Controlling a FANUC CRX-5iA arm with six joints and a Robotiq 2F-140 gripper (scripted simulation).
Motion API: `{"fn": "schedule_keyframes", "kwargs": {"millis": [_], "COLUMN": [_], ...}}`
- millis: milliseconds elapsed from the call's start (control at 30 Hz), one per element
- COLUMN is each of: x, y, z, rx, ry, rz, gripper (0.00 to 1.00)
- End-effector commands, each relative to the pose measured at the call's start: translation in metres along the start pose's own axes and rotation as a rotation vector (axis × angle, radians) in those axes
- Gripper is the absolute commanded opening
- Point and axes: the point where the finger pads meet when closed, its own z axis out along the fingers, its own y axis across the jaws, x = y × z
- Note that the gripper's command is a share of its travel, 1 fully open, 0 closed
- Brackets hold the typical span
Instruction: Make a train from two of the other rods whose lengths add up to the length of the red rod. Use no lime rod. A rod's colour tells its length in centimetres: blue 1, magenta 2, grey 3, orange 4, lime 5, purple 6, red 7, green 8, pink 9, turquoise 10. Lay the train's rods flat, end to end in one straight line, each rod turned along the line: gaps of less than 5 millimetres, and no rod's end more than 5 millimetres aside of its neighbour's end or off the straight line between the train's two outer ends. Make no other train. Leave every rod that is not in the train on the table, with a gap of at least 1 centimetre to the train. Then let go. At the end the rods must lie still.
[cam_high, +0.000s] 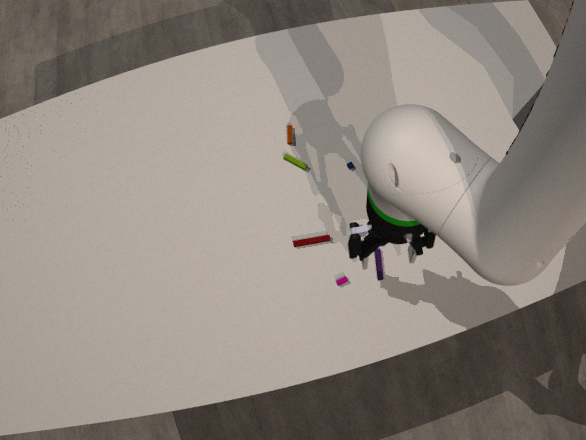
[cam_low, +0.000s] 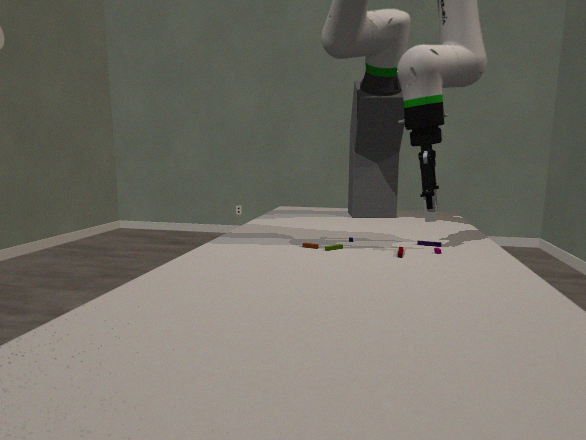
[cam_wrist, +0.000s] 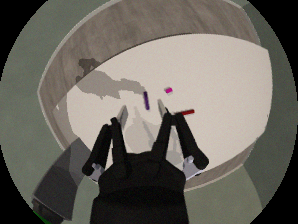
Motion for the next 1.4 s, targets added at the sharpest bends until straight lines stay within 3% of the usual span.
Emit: {"fn": "schedule_keyframes", "kwargs": {"millis": [0,1367], "x": [0.0003,-0.0003], "y": [-0.0002,0.0004], "z": [0.0000,0.0053], "rx": [-0.105,-0.105], "ry": [-0.123,-0.123], "rz": [0.003,0.004], "gripper": [0.15,0.15]}}
